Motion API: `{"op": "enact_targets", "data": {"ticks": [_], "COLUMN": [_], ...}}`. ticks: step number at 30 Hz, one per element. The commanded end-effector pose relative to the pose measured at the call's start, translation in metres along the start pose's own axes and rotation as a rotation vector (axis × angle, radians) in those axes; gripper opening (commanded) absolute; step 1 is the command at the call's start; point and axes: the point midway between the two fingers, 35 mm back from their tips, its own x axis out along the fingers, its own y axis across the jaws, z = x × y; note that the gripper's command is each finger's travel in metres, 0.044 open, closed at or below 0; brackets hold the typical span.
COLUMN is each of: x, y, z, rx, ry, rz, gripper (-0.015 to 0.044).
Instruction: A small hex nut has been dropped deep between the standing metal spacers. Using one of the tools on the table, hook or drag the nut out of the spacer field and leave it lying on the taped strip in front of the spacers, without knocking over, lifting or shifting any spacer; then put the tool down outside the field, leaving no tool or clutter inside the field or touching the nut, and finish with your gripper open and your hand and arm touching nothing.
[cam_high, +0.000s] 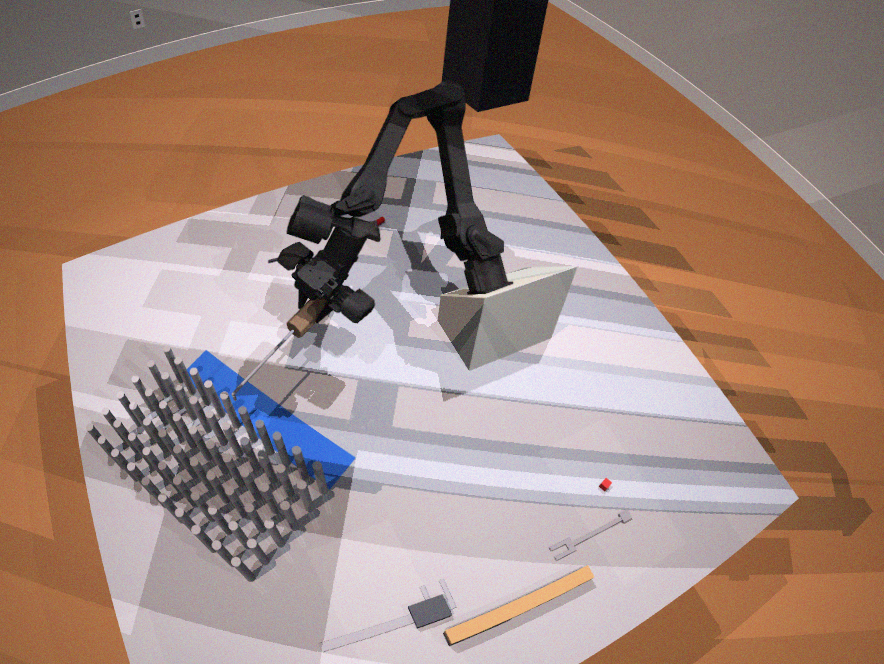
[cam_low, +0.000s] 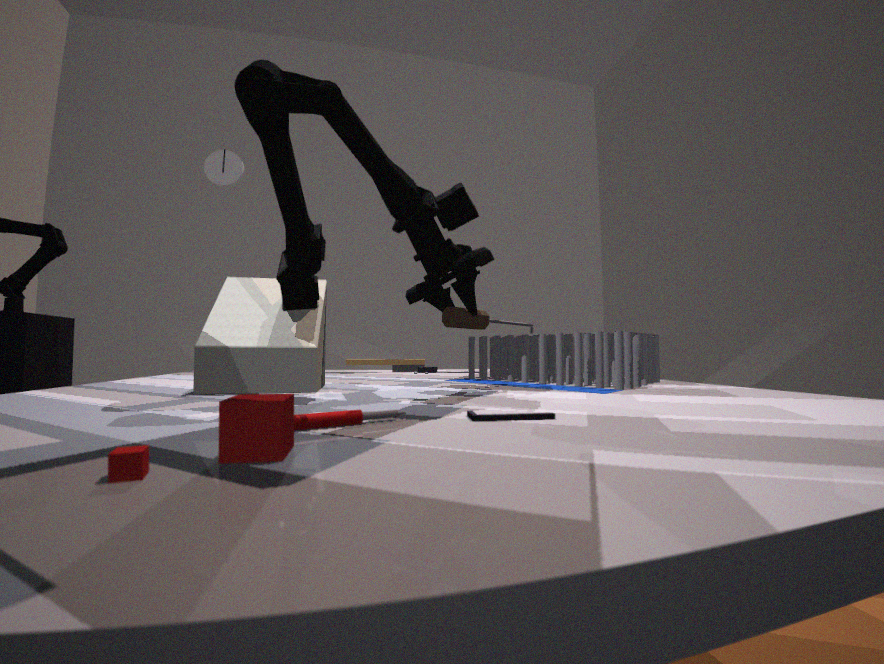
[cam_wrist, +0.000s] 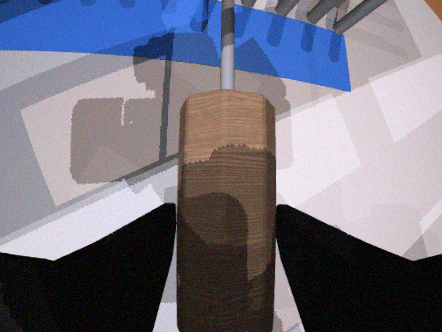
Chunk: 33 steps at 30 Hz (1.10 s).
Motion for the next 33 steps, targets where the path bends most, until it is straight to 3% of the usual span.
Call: {"op": "enact_targets", "data": {"ticks": [1,15,33], "x": [0.019,0.071,0.078], "y": [0.006,0.022,0.024], "z": [-0.006,-0.047,-0.046], "rx": [-0.002,-0.014,-0.017], "ry": [-0.009,-0.009,-0.009], "rz": [0.005,-0.027,-0.034], "gripper": [0.0,0.0,0.0]}}
